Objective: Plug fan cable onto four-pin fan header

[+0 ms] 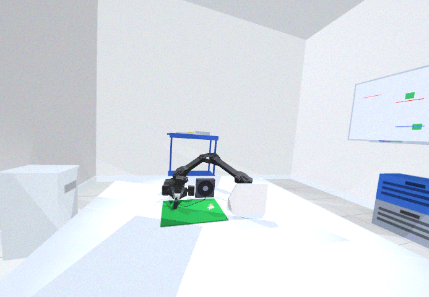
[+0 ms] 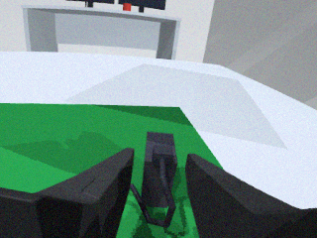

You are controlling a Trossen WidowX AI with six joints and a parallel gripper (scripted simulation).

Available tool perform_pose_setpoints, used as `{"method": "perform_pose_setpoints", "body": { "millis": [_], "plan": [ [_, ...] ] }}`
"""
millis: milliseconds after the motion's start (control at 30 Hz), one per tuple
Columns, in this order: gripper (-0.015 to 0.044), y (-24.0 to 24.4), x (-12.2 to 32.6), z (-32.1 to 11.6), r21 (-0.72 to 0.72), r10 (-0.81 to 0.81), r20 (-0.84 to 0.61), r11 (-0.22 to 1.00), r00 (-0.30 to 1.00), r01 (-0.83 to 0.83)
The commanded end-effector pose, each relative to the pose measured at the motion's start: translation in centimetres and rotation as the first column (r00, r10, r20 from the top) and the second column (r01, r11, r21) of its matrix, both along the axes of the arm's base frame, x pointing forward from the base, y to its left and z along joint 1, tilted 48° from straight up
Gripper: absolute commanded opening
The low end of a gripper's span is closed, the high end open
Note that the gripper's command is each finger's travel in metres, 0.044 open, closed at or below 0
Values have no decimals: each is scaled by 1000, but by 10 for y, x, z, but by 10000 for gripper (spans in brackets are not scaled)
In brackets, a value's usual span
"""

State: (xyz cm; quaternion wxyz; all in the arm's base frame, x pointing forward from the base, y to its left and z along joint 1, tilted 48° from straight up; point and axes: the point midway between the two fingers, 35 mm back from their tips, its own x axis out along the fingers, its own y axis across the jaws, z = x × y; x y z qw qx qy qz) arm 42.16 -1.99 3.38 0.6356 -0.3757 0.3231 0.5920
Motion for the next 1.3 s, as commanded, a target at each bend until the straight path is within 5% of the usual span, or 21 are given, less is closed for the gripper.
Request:
{"method": "perform_pose_setpoints", "body": {
  "millis": [0,833,1200,1267],
  "plan": [
    [140,-4,2,15,-4,0,13,1000,1000,0],
    [140,-14,-9,92,-5,0,15,1000,1000,0],
    [429,-4,-17,69,-223,-23,-125,975,992,-5],
    [440,-3,-18,65,-274,-33,-148,962,988,-8]
  ]
}}
